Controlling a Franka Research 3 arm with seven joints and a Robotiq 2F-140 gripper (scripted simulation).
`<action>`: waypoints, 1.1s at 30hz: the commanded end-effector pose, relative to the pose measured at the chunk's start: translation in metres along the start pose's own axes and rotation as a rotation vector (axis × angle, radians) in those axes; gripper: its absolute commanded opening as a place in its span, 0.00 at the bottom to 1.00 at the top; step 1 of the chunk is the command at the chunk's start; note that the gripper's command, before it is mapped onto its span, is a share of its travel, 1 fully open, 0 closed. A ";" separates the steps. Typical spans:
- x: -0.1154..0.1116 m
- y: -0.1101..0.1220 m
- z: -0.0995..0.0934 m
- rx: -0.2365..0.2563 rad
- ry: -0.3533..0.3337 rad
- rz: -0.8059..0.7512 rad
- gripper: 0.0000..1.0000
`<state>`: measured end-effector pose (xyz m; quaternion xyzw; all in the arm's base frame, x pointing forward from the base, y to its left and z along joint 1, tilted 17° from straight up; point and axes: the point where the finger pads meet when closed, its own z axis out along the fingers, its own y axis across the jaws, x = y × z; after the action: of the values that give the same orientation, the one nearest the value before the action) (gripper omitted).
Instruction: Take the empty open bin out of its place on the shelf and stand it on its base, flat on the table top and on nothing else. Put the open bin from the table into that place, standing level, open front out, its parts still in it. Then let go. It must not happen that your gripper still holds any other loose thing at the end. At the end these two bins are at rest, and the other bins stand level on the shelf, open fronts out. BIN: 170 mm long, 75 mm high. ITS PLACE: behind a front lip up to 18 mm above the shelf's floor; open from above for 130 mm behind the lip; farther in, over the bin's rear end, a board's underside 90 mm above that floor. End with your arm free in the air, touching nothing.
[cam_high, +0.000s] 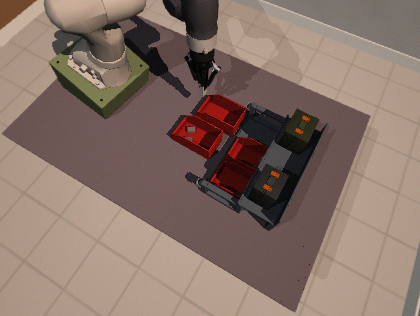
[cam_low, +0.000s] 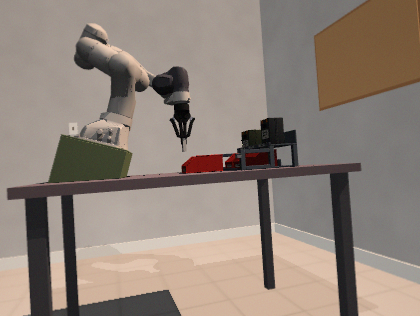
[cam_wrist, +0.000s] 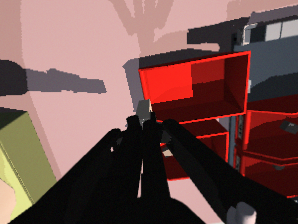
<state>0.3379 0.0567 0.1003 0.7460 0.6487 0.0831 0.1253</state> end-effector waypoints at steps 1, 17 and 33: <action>0.000 -0.001 0.000 0.002 0.001 0.005 0.00; -0.002 0.014 -0.011 0.008 0.007 -0.320 0.00; -0.049 0.081 -0.050 -0.028 -0.030 -0.647 0.00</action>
<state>0.3892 0.0105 0.1685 0.6048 0.7776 0.0538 0.1634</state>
